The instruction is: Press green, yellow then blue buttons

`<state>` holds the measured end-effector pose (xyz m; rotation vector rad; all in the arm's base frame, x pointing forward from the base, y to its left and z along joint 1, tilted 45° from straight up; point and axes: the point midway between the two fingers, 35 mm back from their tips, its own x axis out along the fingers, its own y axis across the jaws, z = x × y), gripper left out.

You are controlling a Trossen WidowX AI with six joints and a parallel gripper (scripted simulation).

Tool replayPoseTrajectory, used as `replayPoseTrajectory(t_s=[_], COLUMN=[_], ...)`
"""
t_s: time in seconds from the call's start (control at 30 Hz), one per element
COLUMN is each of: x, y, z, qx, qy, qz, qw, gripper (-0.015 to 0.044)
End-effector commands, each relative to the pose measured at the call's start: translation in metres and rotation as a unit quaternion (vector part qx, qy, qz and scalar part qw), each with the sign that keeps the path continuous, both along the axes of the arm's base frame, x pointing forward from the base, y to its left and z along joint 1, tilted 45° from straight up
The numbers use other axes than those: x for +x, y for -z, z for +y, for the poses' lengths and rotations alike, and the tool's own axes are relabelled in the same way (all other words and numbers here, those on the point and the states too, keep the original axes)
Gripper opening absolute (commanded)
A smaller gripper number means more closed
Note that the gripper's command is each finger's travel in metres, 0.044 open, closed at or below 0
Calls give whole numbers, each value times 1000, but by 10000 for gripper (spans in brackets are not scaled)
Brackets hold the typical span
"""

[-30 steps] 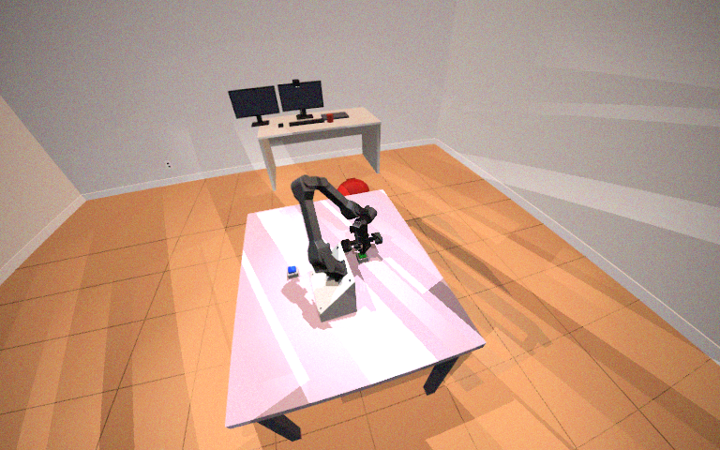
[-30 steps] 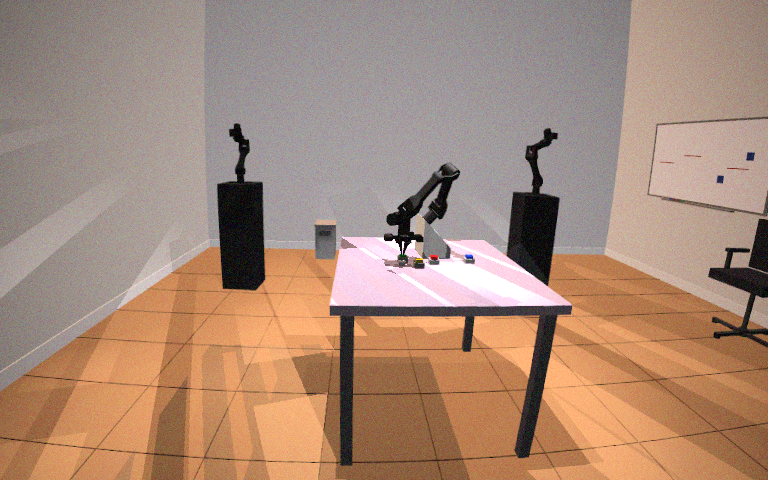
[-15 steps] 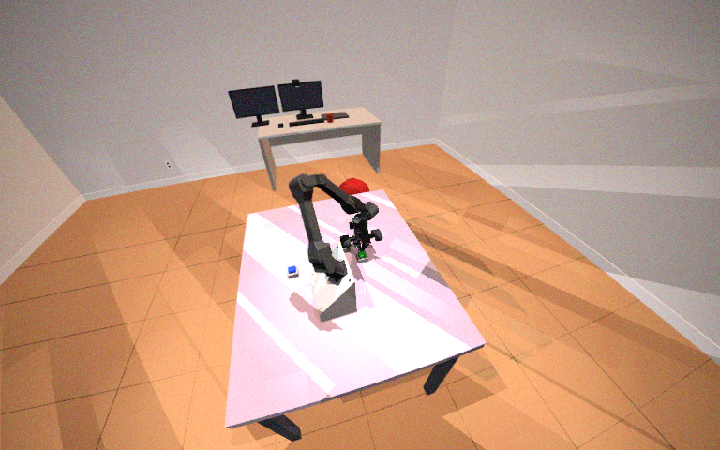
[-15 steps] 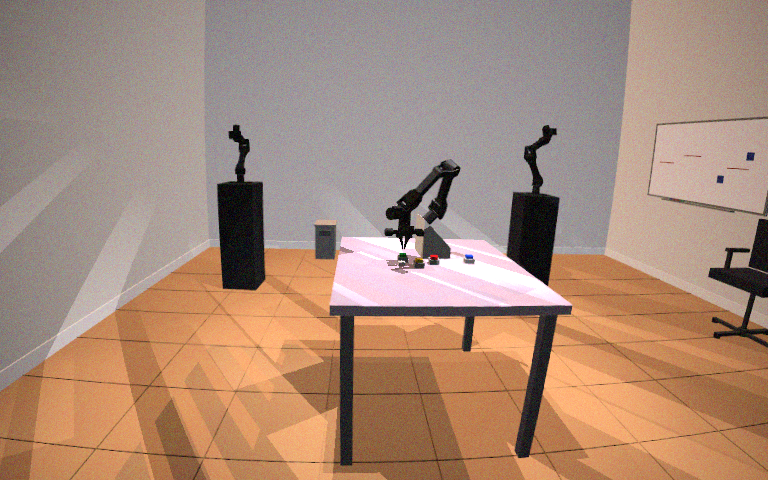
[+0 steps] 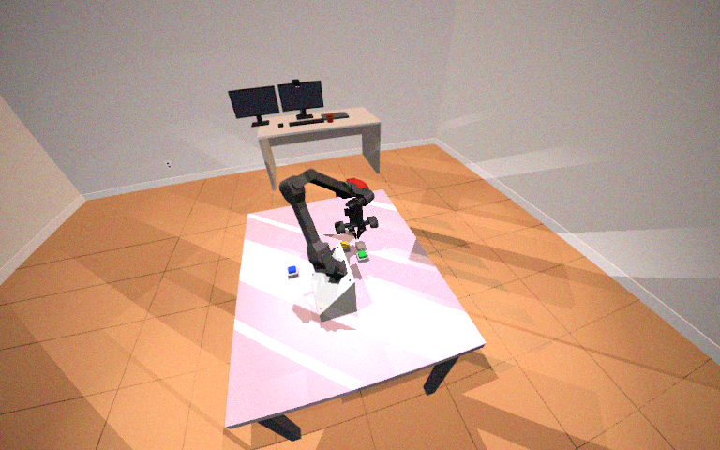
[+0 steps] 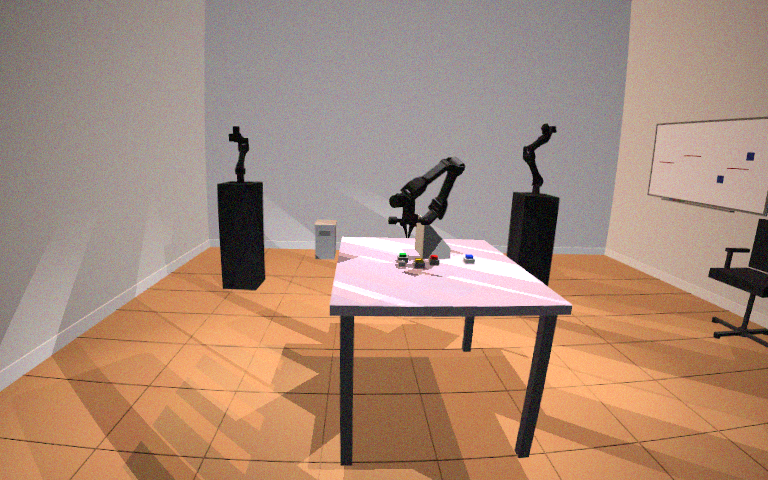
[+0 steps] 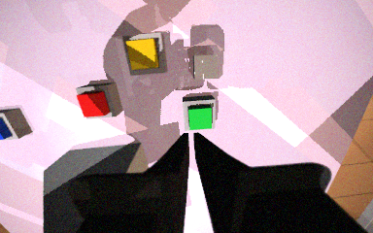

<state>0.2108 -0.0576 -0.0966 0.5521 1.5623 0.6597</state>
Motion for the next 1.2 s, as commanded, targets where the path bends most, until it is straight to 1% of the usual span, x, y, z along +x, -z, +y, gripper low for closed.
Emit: replayPoseTrajectory(t_s=[0.0, 0.07, 0.23, 0.3, 0.37, 0.43, 1.17], x=[48, 62, 64, 64, 61, 59, 57], y=[-27, -37, -38, -27, -3, 6, 27], z=[25, 40, 42, 52, 76, 85, 106], qx=[-4, 0, 0, 0, 1, 2, 3], qy=[-4, -5, -6, -5, -5, -6, -6], qz=[-18, -18, -18, -18, -18, -18, -18], qw=[1000, 1000, 1000, 1000, 1000, 1000, 1000], gripper=[20, 20, 20, 20, 20, 20, 20])
